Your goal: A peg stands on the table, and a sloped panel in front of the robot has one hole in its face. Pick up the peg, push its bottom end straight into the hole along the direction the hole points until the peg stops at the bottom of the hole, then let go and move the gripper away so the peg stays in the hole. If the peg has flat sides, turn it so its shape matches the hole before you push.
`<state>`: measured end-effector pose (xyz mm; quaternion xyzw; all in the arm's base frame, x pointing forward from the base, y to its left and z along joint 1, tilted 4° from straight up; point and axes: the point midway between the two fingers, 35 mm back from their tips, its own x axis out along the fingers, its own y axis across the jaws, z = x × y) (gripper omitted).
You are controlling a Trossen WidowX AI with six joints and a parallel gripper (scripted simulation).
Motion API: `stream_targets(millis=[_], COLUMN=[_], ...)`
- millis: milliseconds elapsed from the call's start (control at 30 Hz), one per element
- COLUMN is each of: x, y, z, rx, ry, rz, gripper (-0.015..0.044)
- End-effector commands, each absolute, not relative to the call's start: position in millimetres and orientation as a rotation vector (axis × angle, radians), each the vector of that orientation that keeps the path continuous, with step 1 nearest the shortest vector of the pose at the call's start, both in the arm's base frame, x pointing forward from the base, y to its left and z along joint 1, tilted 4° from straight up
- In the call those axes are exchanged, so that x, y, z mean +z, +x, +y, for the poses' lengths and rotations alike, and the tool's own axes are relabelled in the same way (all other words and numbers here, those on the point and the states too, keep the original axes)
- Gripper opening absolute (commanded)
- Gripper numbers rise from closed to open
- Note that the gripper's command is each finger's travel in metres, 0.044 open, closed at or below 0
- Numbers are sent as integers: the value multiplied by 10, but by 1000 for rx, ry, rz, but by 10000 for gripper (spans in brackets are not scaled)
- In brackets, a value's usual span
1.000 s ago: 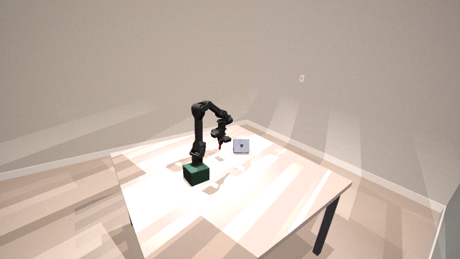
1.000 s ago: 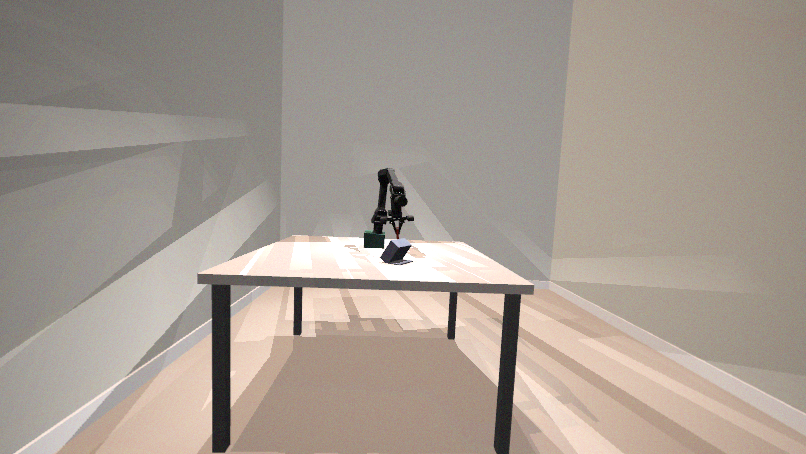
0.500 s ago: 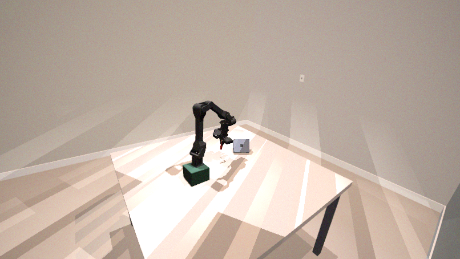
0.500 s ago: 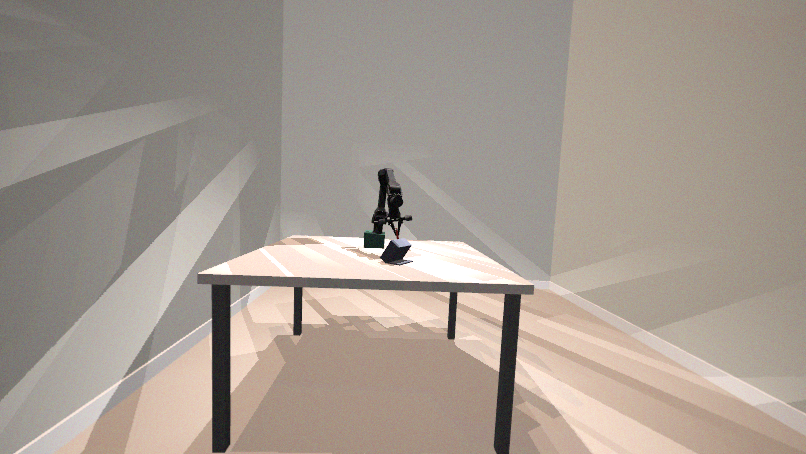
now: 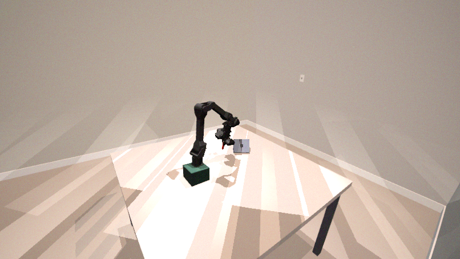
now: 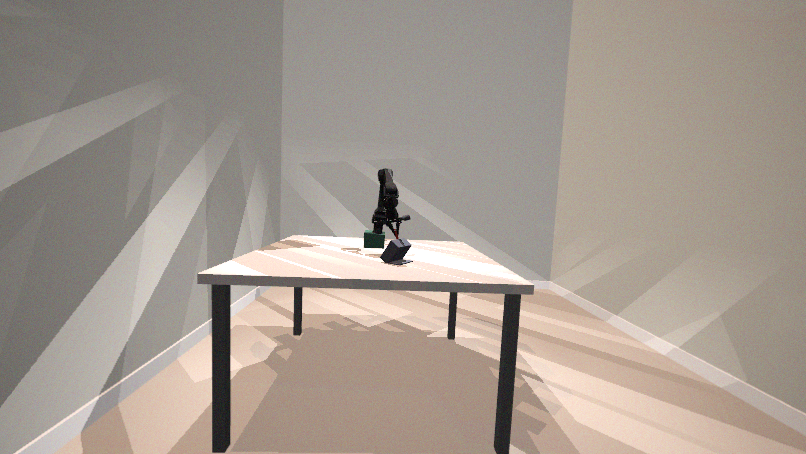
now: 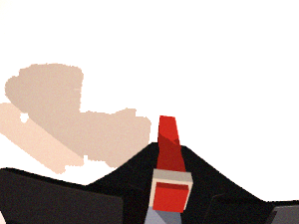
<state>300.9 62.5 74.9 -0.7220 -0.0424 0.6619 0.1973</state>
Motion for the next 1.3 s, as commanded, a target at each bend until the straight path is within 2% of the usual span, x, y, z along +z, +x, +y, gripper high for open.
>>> stream_targets(millis=[0,1267], x=[743,732], y=[3048,3378], z=[606,286], rx=[1827,1584], ry=[-1999,-1856], rz=[-124,-175], gripper=[0,0])
